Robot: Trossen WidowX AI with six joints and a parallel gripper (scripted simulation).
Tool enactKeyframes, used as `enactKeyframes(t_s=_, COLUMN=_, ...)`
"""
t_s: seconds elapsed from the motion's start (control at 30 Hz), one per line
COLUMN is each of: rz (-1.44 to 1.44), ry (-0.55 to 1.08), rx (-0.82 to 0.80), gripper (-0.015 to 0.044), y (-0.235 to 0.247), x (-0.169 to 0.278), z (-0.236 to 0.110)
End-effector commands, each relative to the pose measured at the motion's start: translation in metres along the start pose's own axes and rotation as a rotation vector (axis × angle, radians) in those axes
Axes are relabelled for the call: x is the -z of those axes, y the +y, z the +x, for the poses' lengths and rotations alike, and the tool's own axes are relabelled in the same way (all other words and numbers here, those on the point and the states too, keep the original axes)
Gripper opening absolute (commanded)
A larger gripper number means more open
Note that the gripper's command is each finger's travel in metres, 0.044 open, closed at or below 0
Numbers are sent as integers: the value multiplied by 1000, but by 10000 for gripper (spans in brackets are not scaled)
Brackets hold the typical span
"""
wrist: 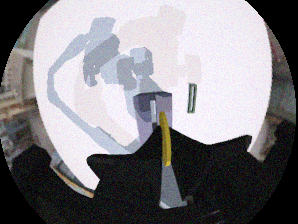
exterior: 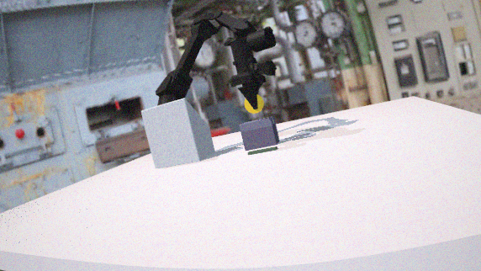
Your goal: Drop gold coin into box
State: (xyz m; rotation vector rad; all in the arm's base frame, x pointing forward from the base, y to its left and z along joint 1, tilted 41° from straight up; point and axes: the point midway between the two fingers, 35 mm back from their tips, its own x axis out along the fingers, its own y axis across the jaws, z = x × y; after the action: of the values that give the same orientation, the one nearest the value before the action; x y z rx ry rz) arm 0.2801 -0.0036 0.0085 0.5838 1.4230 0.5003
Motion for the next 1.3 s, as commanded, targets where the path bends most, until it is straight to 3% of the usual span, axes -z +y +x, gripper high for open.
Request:
enactKeyframes(t_s=0.0, rz=3, ry=0, rx=-7, gripper=0, y=7, x=5, z=1)
enactKeyframes(t_s=1.27, rz=4, ry=1, rx=2, gripper=0, y=8, x=5, z=1)
